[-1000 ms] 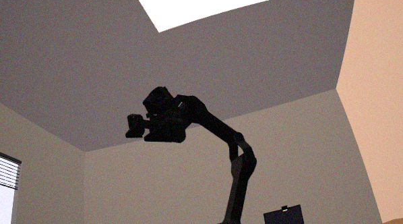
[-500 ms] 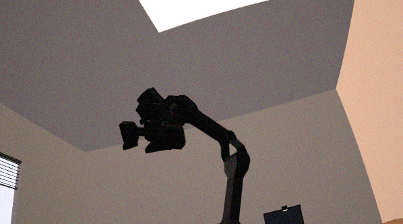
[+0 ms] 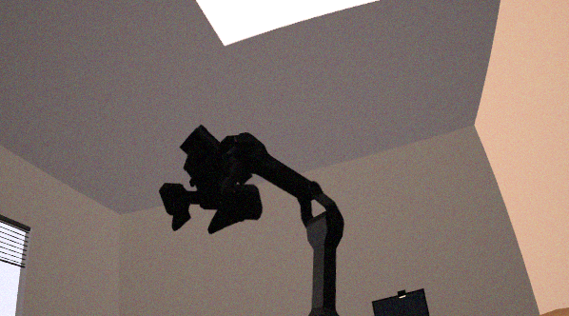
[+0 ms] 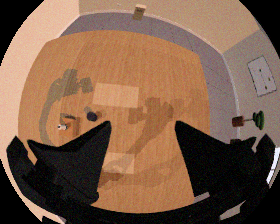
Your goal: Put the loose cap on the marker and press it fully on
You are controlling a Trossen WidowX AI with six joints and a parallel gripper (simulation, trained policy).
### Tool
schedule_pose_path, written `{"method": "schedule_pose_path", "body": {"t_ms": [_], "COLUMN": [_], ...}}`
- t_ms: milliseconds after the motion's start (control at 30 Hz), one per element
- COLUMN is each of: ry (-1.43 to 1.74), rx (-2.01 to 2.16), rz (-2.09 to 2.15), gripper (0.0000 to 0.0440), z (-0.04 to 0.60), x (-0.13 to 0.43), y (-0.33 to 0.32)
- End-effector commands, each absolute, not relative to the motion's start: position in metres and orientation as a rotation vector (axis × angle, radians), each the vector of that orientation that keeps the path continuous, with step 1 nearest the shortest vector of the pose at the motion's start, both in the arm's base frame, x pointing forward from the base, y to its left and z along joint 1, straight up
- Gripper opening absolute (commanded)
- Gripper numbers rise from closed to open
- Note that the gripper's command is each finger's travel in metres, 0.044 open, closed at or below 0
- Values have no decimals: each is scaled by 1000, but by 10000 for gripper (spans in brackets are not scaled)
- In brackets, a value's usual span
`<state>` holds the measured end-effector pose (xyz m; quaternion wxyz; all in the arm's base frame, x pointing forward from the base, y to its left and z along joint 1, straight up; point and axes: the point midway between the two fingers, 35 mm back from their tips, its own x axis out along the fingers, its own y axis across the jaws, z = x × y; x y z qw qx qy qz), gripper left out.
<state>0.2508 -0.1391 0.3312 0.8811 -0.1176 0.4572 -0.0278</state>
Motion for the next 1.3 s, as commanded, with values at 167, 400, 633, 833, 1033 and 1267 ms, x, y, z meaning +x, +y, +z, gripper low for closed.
{"method": "schedule_pose_path", "body": {"t_ms": [167, 400, 633, 833, 1033, 1267], "ry": [1047, 1110, 1173, 1226, 1278, 1337], "rx": [-211, -195, -183, -176, -171, -169], "rz": [-11, 21, 48, 69, 87, 107], "gripper": [318, 318, 319, 319, 318, 318], "z": [306, 290, 274, 260, 246, 230], "x": [263, 272, 280, 287, 293, 300], "y": [-134, -129, -124, -120, -116, -111]}}
